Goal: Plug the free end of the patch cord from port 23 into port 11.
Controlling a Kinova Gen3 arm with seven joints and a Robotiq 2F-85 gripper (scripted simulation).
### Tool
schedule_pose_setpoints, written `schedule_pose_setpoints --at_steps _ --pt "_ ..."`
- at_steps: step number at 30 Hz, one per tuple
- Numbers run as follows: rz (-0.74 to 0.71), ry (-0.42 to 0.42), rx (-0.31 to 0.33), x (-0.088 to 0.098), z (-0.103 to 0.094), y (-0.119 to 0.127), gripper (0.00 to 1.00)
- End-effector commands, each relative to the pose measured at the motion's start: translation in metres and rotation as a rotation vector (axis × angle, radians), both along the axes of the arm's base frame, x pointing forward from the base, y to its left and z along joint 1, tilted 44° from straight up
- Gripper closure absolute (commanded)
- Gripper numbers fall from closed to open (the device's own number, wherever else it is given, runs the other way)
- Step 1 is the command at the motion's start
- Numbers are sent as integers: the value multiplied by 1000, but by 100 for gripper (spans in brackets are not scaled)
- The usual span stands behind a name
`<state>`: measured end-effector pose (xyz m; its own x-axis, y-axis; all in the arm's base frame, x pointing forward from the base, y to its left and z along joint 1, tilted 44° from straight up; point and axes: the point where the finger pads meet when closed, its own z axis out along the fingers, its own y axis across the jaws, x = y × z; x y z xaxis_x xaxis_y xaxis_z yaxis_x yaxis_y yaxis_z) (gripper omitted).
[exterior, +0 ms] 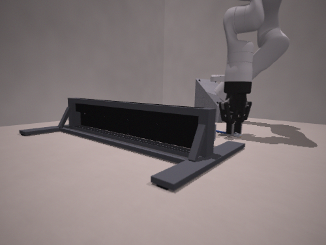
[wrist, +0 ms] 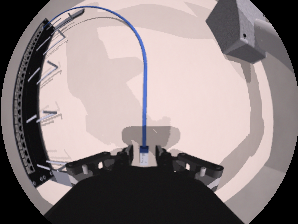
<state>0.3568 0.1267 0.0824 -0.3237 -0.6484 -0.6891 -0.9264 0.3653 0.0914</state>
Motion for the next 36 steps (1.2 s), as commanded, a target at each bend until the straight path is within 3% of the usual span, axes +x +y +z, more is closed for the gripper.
schedule_pose_setpoints --at_steps 1,36 --pt "-1 0 0 0 0 0 63" --pt "-1 0 0 0 0 0 63"
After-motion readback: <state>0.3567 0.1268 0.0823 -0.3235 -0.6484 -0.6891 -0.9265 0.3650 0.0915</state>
